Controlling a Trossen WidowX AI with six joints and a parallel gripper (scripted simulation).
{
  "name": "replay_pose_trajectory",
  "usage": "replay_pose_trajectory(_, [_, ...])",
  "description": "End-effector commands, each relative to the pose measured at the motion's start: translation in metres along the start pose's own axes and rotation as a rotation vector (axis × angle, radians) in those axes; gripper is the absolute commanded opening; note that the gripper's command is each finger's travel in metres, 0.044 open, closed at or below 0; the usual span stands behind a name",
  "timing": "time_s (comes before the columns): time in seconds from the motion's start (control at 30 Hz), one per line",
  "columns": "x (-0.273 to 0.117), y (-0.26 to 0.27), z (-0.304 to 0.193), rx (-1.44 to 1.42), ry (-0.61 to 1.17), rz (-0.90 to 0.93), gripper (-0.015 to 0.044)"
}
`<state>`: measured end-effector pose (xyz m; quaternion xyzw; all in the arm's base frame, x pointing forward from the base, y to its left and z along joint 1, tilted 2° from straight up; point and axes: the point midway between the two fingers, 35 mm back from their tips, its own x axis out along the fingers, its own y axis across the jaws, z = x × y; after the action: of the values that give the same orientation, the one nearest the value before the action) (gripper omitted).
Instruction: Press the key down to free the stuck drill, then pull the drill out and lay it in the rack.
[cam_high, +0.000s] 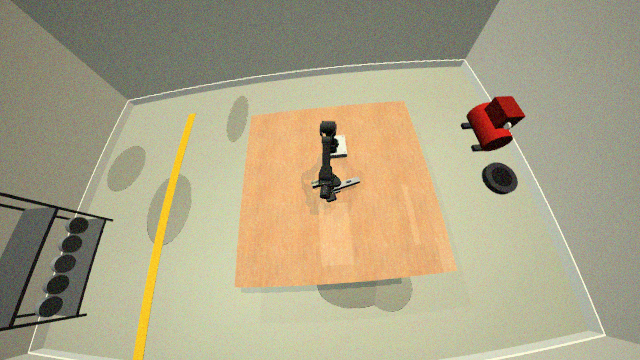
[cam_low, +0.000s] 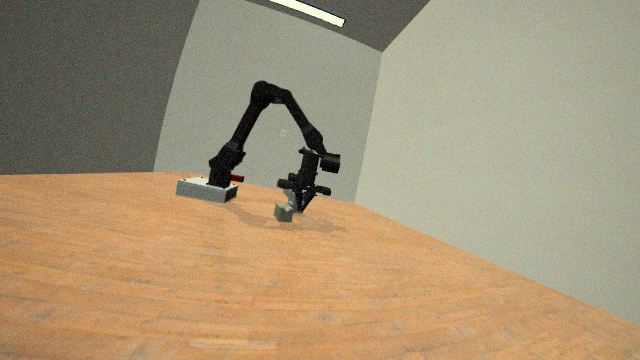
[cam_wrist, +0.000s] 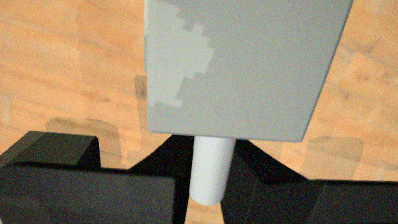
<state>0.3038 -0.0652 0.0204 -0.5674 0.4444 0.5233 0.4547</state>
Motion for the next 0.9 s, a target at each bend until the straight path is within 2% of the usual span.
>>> replay_pose_trajectory(0.0, [0.000, 0.000, -0.001, 0.001, 0.000, 0.000, 0.0000])
replay_pose_trajectory(0.87, [0.002, -0.001, -0.035, 0.003, -0.001, 0.004, 0.0000])
